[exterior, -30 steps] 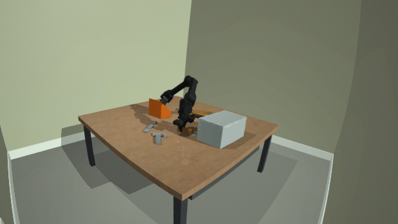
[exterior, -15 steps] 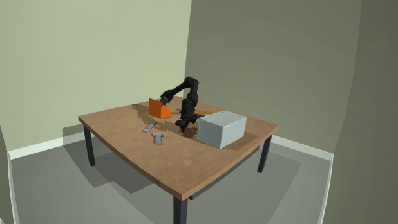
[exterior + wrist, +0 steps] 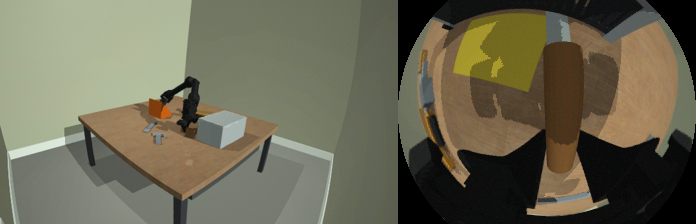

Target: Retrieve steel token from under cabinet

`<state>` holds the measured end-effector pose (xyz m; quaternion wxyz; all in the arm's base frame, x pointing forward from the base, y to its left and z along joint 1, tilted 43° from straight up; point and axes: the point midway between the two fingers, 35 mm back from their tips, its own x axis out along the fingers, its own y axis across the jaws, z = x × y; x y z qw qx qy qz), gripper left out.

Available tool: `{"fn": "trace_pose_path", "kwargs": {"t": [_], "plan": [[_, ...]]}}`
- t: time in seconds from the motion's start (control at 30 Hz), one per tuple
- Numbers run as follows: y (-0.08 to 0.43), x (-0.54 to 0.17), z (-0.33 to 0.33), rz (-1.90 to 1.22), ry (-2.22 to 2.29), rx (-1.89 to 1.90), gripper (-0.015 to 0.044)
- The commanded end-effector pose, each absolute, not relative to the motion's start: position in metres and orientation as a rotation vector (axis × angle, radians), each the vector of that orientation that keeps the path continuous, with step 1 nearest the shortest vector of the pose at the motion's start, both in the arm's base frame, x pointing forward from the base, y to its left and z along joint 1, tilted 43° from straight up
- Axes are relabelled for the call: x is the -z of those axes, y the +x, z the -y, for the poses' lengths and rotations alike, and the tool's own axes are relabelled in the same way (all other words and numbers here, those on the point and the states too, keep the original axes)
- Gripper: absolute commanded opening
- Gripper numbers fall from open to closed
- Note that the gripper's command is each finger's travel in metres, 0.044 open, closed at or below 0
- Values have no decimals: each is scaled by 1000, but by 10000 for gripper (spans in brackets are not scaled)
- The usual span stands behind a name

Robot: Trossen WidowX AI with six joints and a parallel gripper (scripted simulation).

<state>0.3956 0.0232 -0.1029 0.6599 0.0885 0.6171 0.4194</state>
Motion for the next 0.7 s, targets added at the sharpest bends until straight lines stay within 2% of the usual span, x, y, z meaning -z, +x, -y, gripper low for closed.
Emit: {"fn": "trace_pose_path", "kwargs": {"t": [0.0, 0.67], "plan": [[393, 99, -29, -1392, 206, -955, 0], [382, 83, -45, -1393, 208, -956, 0]]}}
